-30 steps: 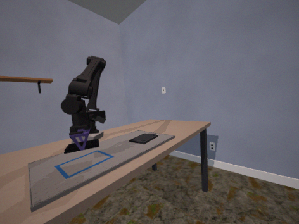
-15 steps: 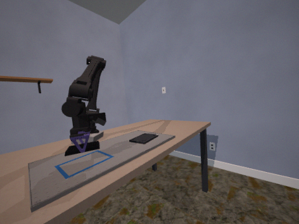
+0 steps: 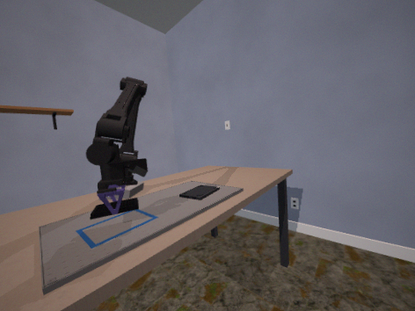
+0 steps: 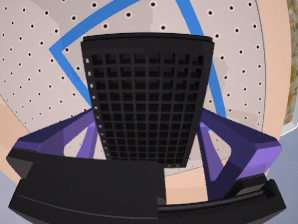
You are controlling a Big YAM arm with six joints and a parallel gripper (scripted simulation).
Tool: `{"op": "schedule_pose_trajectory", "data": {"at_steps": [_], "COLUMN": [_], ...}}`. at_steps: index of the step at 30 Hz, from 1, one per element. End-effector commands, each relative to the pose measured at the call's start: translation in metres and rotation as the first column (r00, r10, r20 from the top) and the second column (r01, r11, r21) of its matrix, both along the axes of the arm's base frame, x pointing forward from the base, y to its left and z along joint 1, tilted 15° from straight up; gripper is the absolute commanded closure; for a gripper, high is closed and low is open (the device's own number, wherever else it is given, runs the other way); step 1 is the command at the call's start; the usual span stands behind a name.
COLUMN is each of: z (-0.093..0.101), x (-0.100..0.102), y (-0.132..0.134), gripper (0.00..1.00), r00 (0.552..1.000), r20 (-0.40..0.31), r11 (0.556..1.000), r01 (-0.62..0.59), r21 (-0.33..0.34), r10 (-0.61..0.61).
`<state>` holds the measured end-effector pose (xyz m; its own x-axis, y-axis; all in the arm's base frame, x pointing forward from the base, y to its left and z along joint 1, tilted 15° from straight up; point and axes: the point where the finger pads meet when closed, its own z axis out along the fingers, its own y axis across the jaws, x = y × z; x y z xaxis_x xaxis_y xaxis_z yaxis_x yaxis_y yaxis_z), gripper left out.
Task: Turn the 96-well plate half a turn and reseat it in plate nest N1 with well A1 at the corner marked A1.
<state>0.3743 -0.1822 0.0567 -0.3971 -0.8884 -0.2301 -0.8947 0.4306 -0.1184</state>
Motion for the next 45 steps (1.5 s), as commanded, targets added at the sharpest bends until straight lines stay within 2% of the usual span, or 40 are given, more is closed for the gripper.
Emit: {"op": "schedule_pose_trajectory", "data": {"at_steps": [1,10,13,19,23,26,27,33,37,43,44,45], "z": [-0.001,-0.001,-0.009,-0.006,-0.016,-0.016,0.002,-0.02,-0.017,-0.025,-0.017,-0.019], "x": [0.009,0.011,0.009,0.013,0.01,0.011,0.021,0.012,0.015,0.013,0.018,0.017], "y": [-0.002,-0.005,-0.001,-0.003,0.002,0.002,-0.008,0.003,-0.001,0.003,-0.003,-0.002], "gripper": [1.0,1.0,1.0,1.0,1.0,1.0,1.0,1.0,1.0,1.0,1.0,1.0], "r00": [1.0,1.0,1.0,1.0,1.0,1.0,0.999,1.0,1.0,1.0,0.999,0.999], "r20": [0.015,0.025,0.011,0.027,0.009,0.011,0.053,0.011,0.025,0.012,0.033,0.03], "r11": [1.0,1.0,1.0,1.0,1.0,1.0,0.999,1.0,1.0,1.0,1.0,1.0], "r01": [0.006,0.013,0.008,0.009,0.005,0.004,0.013,0.004,0.009,0.004,0.012,0.012], "r21": [-0.009,-0.015,-0.007,-0.016,-0.006,-0.007,-0.032,-0.007,-0.015,-0.008,-0.02,-0.018], "r10": [-0.006,-0.012,-0.008,-0.008,-0.005,-0.004,-0.012,-0.004,-0.009,-0.004,-0.012,-0.012]}}
